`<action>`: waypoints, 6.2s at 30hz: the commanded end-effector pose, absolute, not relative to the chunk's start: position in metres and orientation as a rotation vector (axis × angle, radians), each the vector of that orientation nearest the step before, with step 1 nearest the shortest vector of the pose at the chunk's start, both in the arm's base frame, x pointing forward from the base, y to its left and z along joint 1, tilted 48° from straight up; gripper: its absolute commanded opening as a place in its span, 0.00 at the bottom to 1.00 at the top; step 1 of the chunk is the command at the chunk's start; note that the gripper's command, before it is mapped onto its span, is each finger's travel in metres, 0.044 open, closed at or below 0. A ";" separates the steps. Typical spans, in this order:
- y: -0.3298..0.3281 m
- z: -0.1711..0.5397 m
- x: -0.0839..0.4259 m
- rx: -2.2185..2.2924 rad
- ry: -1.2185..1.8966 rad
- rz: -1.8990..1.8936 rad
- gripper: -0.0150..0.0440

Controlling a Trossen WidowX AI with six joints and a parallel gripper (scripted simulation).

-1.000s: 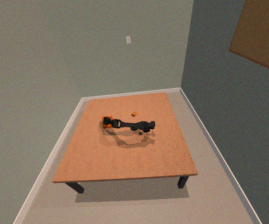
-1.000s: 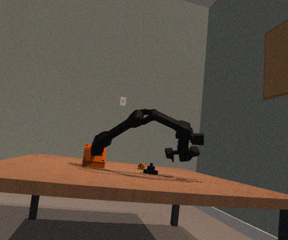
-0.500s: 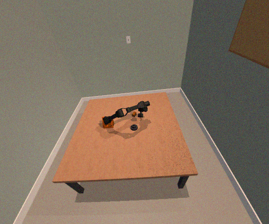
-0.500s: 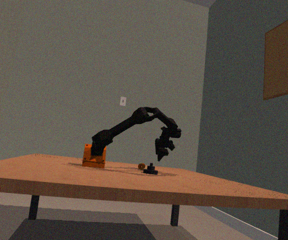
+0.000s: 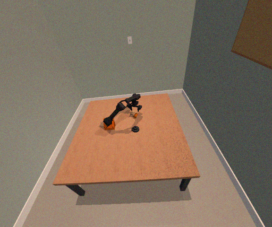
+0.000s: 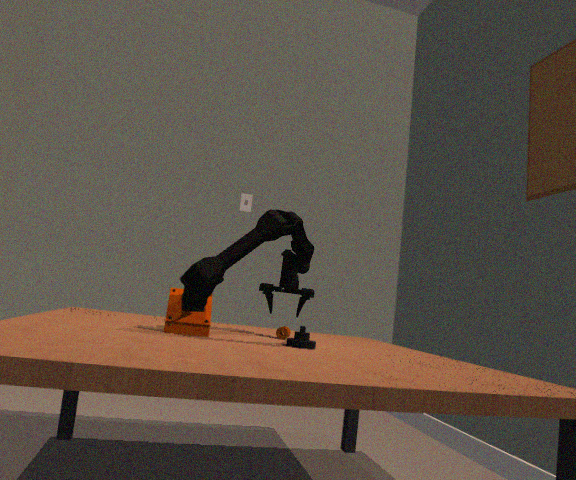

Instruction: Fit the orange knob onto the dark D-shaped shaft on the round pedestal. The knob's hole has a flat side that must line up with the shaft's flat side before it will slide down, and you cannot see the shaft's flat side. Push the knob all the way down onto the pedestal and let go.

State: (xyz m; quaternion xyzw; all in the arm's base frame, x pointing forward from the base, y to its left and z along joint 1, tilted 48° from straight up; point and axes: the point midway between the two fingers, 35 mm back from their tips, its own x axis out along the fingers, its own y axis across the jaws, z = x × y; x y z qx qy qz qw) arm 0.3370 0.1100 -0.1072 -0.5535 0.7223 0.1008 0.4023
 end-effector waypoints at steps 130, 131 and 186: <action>0.023 -0.099 0.306 -0.929 0.888 0.857 0.56; 0.022 -0.098 0.305 -0.921 0.873 0.864 0.56; 0.069 -0.049 0.310 -0.878 0.812 0.891 1.00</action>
